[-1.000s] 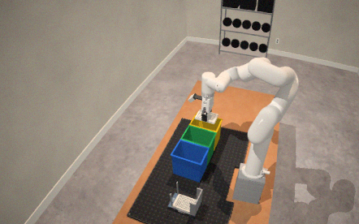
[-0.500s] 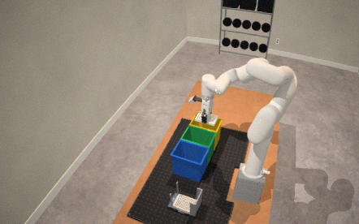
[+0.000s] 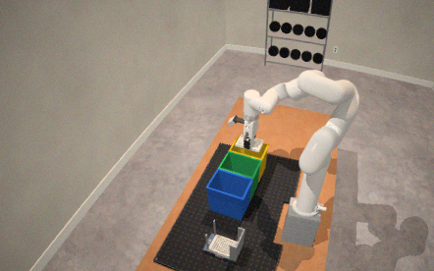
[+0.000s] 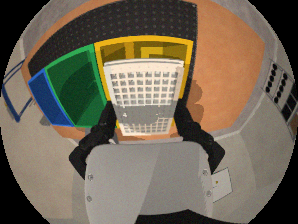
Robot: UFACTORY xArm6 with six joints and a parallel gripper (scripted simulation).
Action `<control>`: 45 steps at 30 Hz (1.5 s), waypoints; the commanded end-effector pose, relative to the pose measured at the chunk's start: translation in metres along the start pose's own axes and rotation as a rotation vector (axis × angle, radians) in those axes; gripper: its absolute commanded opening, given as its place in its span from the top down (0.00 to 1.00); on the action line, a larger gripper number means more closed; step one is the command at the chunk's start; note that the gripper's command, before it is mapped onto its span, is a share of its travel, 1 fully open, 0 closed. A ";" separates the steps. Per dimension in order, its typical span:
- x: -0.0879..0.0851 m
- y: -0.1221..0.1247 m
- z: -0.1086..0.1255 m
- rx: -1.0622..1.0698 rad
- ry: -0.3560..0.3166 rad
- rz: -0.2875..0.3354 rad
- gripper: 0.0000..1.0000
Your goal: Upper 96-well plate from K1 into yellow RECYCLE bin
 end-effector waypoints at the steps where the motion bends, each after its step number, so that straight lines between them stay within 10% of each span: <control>1: -0.001 0.000 -0.001 0.001 0.004 0.000 1.00; 45: 0.006 0.000 -0.001 0.001 0.004 0.000 1.00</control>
Point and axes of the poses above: the point where the finger pads meet when closed, its own x axis out along the fingers, its own y axis across the jaws, z = x × y, the point moved 2 cm from there along -x, back along the fingers, and after that the axes turned 15 degrees about x, right-handed, at the moved point
